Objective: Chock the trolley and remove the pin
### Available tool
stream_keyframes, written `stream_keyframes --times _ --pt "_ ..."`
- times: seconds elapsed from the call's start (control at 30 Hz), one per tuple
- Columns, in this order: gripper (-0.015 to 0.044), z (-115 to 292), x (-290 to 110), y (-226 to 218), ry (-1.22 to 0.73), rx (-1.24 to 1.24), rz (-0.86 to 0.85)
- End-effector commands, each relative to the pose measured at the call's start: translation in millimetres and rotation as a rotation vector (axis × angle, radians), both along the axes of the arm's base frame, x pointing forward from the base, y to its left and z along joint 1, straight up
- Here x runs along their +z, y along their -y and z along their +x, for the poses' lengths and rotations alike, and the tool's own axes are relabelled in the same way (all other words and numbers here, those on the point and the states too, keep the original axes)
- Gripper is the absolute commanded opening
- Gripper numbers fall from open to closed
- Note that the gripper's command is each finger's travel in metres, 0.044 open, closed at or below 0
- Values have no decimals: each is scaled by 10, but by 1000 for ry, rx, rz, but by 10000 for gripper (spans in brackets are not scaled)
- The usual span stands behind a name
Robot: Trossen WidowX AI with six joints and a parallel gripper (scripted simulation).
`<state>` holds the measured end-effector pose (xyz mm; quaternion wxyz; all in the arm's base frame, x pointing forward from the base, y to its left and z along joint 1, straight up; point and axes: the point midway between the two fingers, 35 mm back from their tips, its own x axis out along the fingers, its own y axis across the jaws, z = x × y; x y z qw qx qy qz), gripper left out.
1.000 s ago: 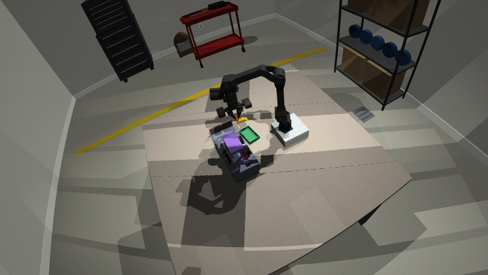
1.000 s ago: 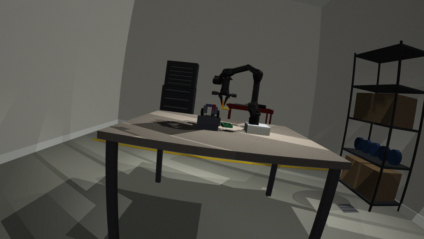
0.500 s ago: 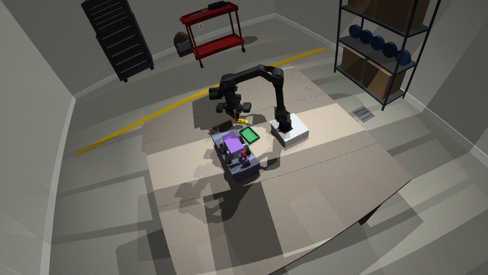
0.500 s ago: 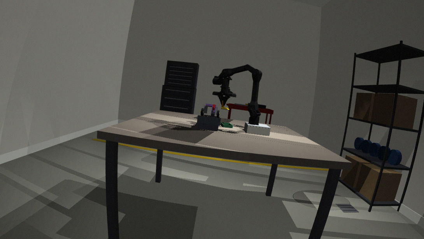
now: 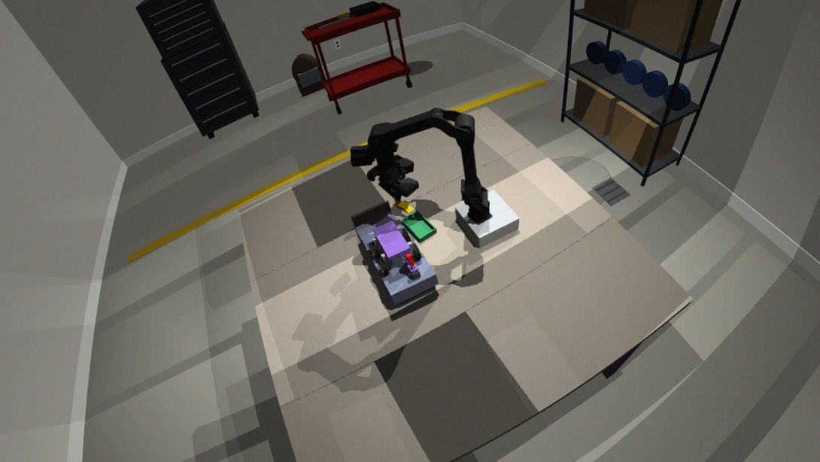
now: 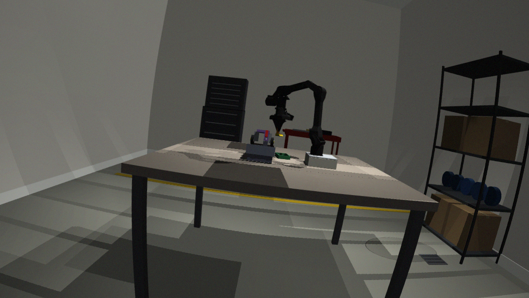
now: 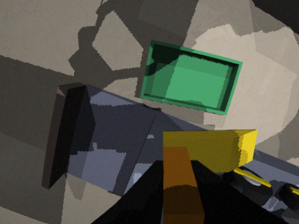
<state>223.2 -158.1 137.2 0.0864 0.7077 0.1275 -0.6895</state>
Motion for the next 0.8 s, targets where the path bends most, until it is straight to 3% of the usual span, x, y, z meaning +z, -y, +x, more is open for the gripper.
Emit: stream_keyframes --times 0.0,0.2,0.77 --pt "0 3 5 2 -4 -128 14" --pt "0 3 5 8 -16 -320 31" --pt "0 290 -48 55 -16 -396 38"
